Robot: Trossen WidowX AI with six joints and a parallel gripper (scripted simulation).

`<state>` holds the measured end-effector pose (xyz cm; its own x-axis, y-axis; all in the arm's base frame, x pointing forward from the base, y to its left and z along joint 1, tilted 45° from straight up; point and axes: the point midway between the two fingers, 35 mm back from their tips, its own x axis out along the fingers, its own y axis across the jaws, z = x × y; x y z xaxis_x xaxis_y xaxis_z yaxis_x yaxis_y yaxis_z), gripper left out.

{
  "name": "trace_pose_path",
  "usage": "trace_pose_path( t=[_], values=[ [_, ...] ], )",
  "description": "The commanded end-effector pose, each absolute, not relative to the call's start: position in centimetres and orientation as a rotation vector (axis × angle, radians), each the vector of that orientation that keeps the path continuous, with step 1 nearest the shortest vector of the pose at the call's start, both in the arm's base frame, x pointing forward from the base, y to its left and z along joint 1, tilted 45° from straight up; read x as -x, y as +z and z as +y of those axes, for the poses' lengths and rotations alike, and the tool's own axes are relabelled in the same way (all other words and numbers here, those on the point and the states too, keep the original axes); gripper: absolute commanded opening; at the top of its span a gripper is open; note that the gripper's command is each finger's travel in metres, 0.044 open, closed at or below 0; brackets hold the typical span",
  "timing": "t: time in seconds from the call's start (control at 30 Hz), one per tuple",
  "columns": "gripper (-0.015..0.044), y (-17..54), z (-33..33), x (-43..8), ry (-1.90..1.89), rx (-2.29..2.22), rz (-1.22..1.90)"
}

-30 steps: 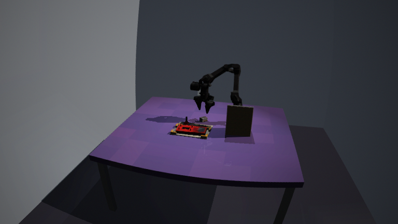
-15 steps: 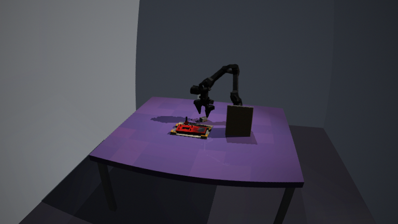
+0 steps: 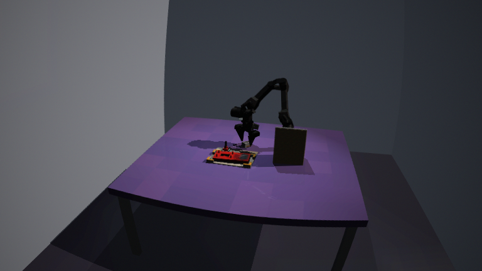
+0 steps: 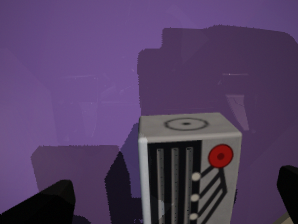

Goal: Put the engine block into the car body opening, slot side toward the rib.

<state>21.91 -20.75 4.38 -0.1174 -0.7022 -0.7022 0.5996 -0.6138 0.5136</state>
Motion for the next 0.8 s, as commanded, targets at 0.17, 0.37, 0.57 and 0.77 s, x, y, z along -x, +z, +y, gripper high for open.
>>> trace_pose_path(
  t=[0.17,0.37,0.57,0.77],
  values=[
    [0.023,4.09,-20.84,-21.82,-1.856,-1.243,-0.118],
    [0.0131,4.09,-20.84,-21.82,-1.856,-1.243,-0.118],
    [0.0072,4.09,-20.84,-21.82,-1.856,-1.243,-0.118],
    [0.0,4.85,-19.89,-22.34,-1.857,-1.25,-0.113]
  ],
)
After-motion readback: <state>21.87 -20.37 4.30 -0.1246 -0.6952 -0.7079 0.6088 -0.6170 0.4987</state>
